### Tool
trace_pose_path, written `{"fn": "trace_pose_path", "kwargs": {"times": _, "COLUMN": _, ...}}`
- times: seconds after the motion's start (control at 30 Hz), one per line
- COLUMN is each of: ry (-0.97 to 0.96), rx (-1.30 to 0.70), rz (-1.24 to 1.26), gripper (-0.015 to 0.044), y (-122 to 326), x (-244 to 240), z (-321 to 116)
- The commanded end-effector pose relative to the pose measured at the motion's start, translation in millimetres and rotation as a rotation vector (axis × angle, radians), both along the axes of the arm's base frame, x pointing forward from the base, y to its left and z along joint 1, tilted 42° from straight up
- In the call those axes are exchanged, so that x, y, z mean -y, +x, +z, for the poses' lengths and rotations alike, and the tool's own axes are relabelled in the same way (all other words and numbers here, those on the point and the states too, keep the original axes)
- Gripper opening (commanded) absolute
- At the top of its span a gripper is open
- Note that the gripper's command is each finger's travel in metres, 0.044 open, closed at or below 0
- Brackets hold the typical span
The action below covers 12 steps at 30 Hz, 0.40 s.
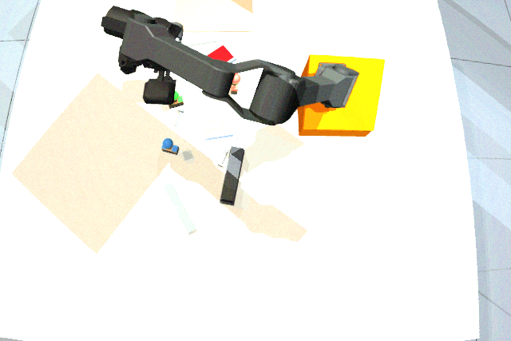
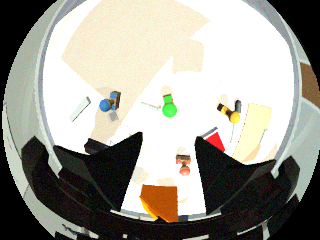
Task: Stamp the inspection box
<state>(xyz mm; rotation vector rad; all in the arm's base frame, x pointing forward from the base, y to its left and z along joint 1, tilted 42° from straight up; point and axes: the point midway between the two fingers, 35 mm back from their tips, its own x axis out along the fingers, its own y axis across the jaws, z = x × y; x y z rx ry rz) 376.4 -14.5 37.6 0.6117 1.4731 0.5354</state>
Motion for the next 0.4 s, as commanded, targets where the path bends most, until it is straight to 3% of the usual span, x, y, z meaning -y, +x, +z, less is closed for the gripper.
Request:
{"fn": "trace_pose_path", "kwargs": {"times": 0.0, "ry": -0.004, "rx": 0.001, "rz": 0.006, "gripper": 0.0253, "y": -0.5, "x": 0.5, "z": -0.1}}
{"fn": "trace_pose_path", "kwargs": {"times": 0.37, "ry": 0.0, "rx": 0.0, "rz": 0.0, "gripper": 0.0253, "y": 0.0, "x": 0.0, "z": 0.1}}
